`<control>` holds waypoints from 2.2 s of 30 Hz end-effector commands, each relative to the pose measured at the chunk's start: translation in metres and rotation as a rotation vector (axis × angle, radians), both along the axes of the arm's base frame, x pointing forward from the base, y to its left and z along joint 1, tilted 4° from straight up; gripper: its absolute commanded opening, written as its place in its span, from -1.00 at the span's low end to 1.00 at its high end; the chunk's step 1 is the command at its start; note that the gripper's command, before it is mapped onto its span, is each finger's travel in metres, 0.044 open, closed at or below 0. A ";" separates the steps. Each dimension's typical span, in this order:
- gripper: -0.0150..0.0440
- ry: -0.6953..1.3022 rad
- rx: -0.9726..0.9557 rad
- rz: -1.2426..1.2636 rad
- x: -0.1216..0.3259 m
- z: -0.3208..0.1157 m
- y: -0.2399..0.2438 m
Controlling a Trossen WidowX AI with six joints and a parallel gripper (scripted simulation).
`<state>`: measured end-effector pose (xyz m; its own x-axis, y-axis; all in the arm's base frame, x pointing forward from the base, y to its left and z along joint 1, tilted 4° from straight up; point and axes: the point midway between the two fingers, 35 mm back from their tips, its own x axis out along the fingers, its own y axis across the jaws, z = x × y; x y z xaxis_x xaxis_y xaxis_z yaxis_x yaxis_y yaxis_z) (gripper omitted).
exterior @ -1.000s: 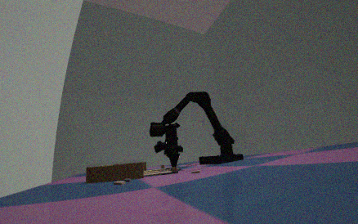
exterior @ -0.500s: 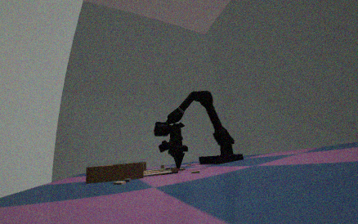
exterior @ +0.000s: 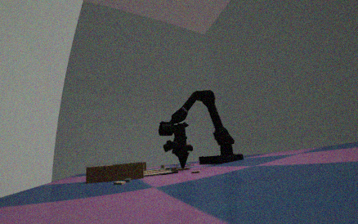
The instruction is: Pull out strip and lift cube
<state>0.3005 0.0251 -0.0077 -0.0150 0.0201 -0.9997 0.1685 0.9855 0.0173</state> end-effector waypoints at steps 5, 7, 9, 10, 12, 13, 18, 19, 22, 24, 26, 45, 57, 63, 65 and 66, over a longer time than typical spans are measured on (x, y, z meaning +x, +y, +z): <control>-0.49 0.022 0.004 -0.001 -0.019 -0.004 0.003; -0.49 0.022 0.004 -0.001 -0.022 -0.004 0.004; -0.49 0.022 0.004 -0.001 -0.024 -0.004 0.005; -0.49 0.022 0.004 -0.001 -0.026 -0.004 0.005; -0.49 0.023 0.004 -0.001 -0.029 -0.004 0.005; -0.49 0.023 0.004 -0.001 -0.030 -0.004 0.006; -0.49 0.023 0.004 -0.001 -0.038 -0.003 0.007; -0.49 0.023 0.004 -0.001 -0.039 -0.003 0.008; -0.49 0.024 0.004 -0.001 -0.044 -0.003 0.008; -0.49 0.024 0.004 -0.001 -0.047 -0.003 0.009; -0.49 0.024 0.004 -0.001 -0.050 -0.003 0.010; -0.49 0.026 0.005 -0.001 -0.078 -0.002 0.015; -0.49 0.027 0.005 -0.001 -0.092 -0.001 0.018; -0.49 0.027 0.005 -0.001 -0.092 -0.001 0.018; -0.49 0.027 0.005 -0.001 -0.092 -0.001 0.018; -0.49 0.005 0.002 -0.001 -0.084 0.005 0.018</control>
